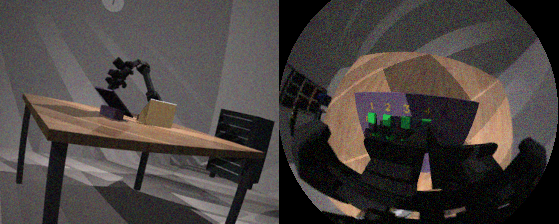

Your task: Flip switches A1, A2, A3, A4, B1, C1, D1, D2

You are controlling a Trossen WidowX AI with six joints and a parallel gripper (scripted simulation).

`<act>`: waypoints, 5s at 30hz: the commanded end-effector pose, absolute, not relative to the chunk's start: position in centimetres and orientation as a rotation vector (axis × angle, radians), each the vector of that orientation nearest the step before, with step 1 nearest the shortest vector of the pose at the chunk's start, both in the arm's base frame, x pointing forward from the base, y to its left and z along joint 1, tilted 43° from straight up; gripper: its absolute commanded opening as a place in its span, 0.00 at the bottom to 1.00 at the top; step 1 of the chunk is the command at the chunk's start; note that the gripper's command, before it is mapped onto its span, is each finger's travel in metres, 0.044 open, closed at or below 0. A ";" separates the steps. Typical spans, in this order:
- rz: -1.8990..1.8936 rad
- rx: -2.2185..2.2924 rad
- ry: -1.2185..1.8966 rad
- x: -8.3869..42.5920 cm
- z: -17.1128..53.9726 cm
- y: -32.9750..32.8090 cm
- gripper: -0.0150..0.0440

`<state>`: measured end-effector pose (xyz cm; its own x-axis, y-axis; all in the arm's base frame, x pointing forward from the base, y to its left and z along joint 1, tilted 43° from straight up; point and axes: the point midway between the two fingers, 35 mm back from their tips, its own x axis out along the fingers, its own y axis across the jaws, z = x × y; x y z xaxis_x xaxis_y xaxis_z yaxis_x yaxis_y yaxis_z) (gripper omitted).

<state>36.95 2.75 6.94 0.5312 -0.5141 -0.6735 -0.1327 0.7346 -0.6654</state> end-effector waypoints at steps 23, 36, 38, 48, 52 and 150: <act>-0.233 -0.735 0.989 27.2 2.8 10.3 0.25; -0.224 -0.737 0.962 29.0 0.5 8.5 0.25; -0.224 -0.737 0.962 29.0 0.5 8.5 0.25; -0.225 -0.737 0.961 29.7 -0.3 7.8 0.25; -0.225 -0.737 0.961 30.0 -0.7 7.6 0.25; -0.244 -0.735 1.012 27.4 -0.2 7.6 0.25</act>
